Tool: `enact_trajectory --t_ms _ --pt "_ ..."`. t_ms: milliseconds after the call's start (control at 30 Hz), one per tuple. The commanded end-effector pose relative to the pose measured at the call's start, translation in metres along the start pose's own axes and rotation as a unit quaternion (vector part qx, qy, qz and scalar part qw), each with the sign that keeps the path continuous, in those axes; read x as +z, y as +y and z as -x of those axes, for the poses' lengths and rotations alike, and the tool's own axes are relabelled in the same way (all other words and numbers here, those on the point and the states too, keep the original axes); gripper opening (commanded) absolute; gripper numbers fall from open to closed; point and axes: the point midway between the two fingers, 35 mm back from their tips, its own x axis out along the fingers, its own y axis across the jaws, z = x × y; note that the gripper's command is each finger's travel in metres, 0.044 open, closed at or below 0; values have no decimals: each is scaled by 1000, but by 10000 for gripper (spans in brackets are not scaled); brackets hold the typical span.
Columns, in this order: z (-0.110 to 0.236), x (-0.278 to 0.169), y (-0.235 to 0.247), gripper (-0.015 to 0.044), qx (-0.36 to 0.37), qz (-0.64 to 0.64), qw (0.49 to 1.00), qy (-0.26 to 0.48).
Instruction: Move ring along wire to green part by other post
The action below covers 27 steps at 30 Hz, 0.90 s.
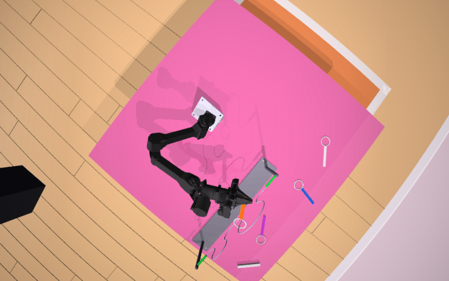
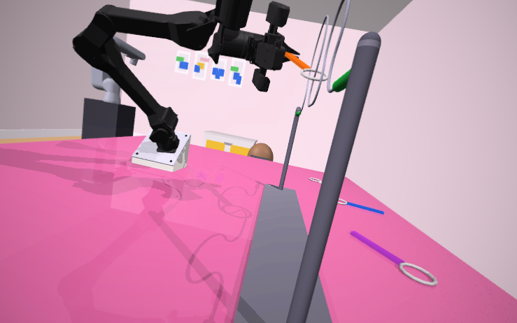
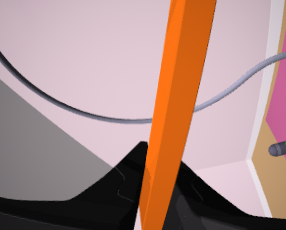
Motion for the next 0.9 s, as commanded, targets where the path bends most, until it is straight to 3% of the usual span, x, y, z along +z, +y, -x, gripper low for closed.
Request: enact_trajectory --t_ms 0,867 --pt "0 0 5 -150 3 -7 1000 3" --pt "0 1 6 -150 -48 85 995 -7"
